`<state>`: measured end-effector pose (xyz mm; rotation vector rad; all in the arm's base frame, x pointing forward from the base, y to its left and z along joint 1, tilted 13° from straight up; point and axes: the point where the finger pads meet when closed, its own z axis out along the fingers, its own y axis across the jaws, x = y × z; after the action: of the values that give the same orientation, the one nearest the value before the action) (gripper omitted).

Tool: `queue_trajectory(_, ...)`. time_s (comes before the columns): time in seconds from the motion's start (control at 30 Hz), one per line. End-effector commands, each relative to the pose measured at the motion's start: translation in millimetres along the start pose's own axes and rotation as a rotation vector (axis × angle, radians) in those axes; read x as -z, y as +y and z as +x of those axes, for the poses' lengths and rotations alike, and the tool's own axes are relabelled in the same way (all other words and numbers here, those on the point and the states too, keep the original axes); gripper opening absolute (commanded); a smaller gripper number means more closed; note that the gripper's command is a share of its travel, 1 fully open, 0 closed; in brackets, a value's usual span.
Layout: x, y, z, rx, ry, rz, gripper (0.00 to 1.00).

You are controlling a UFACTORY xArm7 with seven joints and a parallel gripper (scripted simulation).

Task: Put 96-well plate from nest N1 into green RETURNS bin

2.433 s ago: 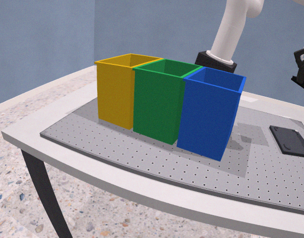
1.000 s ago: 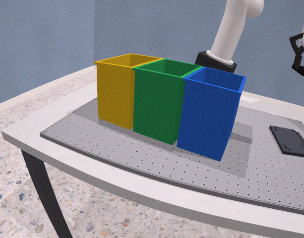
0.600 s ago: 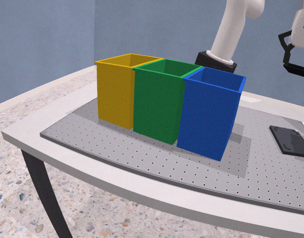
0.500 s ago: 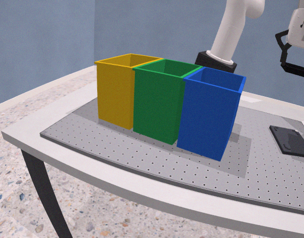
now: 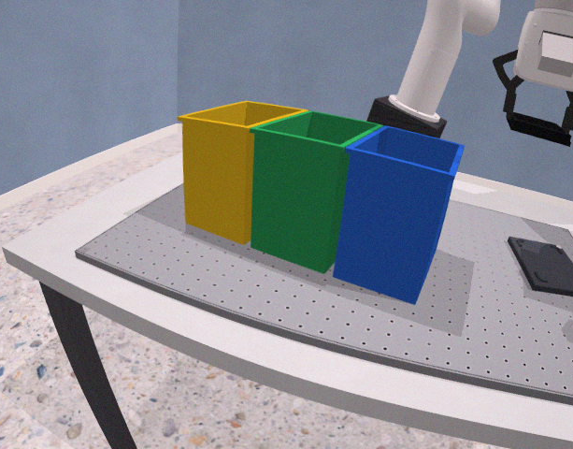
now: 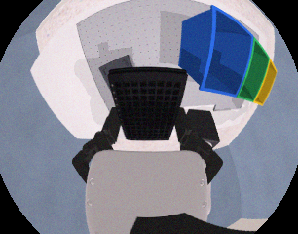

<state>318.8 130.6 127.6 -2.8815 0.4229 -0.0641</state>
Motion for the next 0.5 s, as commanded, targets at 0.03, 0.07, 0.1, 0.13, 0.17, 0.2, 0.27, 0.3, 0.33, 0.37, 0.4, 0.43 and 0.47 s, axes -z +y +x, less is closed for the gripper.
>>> queue_trajectory(0.03,1.0,9.2,4.8,0.000,0.003,0.003,0.00)
queue_trajectory(0.07,1.0,9.2,4.8,0.000,0.003,0.003,0.00)
queue_trajectory(0.1,0.9,12.4,5.9,0.000,0.003,0.002,0.00)
queue_trajectory(0.13,0.8,15.6,7.0,0.000,0.003,0.002,0.00)
queue_trajectory(0.17,0.8,18.7,8.1,0.000,0.003,0.002,0.00)
queue_trajectory(0.2,0.7,21.9,9.2,0.000,0.003,0.002,0.00)
queue_trajectory(0.27,0.5,28.2,11.4,0.000,0.003,0.002,0.00)
queue_trajectory(0.3,0.5,31.3,12.5,0.000,0.003,0.002,0.00)
queue_trajectory(0.33,0.4,34.5,13.6,0.000,0.003,0.002,0.00)
queue_trajectory(0.37,0.3,37.6,14.7,0.000,0.003,0.002,0.00)
queue_trajectory(0.4,0.2,40.8,15.8,0.000,0.003,0.002,0.00)
queue_trajectory(0.43,0.1,44.0,16.9,0.000,0.003,0.002,0.00)
queue_trajectory(0.47,0.1,47.1,18.1,0.000,0.003,0.002,0.00)
